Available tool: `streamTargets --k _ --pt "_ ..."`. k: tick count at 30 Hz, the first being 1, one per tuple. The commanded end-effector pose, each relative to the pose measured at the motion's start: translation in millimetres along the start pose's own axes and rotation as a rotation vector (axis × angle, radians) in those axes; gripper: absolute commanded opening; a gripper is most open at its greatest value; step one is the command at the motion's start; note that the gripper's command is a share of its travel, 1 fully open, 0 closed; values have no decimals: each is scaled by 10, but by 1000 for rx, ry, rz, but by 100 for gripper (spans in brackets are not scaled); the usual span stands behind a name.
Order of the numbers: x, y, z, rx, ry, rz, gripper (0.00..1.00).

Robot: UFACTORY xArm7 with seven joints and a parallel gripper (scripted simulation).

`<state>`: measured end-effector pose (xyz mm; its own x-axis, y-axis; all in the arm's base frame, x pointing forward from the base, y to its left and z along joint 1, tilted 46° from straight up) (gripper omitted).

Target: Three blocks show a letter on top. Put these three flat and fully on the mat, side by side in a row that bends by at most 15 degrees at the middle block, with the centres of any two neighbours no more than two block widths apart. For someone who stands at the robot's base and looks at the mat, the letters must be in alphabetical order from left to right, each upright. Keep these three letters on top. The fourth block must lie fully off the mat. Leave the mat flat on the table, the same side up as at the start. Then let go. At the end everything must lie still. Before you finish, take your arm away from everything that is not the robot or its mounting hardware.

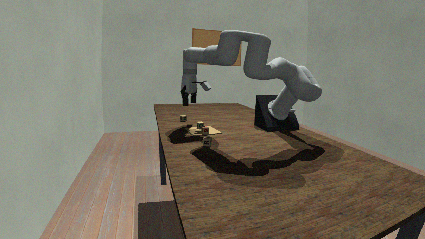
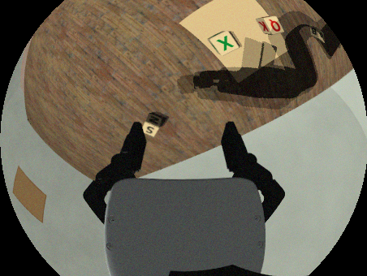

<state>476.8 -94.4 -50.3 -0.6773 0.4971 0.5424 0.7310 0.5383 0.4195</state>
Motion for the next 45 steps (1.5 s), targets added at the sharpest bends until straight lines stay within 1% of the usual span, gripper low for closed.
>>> streamTargets --k 1,4,15,17,19,26,30,36,37,45 --pt "-122 -43 -15 -3 0 -121 100" --pt "-200 -80 -5 -3 1 -204 100" --pt "-558 -279 65 -18 5 -616 100" --pt "-558 -279 65 -18 5 -616 100" --pt "-652 -340 90 -25 5 -733 100" --pt "-823 -463 143 -44 0 -960 100" --pt "-868 -498 159 -50 -3 -1024 100" --pt "-878 -506 162 -51 -3 -1037 100" --pt "-878 -506 162 -51 -3 -1037 69" --pt "-878 -506 162 -51 -3 -1037 69"
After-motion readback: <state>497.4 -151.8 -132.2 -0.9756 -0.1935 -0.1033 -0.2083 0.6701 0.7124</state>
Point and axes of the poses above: the point where the finger pads meet when closed, its own z axis out along the fingers, its own y axis across the jaws, x = y × z, the point moved 4 cm from there along -z, back along the fingers, and after that the axes turned 14 degrees about z, right-handed, at the moved point
